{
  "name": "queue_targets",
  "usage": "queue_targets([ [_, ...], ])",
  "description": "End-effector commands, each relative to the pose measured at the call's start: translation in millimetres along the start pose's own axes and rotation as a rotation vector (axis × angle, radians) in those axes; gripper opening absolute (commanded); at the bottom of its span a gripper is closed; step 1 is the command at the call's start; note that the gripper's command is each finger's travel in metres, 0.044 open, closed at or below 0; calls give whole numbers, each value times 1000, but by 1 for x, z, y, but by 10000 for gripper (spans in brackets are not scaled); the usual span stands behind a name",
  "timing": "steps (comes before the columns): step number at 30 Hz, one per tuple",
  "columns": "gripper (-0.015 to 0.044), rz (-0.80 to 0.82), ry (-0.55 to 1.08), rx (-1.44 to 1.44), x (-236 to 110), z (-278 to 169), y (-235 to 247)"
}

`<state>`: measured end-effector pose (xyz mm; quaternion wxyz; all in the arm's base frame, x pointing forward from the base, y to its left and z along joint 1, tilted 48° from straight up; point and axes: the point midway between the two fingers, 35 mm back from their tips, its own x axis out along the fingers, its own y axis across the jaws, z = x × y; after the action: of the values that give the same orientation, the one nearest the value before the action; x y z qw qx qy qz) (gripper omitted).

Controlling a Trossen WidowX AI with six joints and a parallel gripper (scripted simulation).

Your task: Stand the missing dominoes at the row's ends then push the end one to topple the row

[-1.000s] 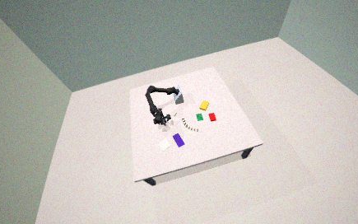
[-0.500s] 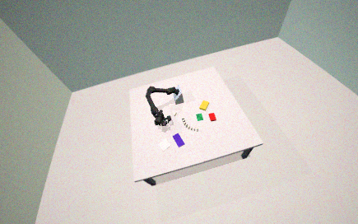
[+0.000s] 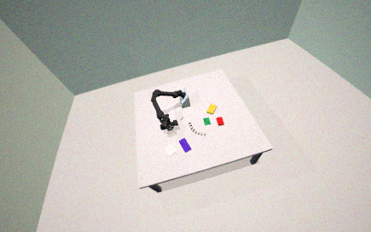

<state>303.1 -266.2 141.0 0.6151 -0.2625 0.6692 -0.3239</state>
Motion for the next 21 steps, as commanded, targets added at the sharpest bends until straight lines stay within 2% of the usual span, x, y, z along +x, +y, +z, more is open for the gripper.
queue_targets([
  [1, 107, 6, 2, -7, 2, -1, 2],
  [10, 107, 7, 2, -7, -1, 0, 2],
  [12, 107, 13, 2, -5, -22, 4, 3],
  [16, 107, 18, 2, -2, -91, 7, 3],
  [21, 107, 9, 1, -2, -131, 1, 0],
])
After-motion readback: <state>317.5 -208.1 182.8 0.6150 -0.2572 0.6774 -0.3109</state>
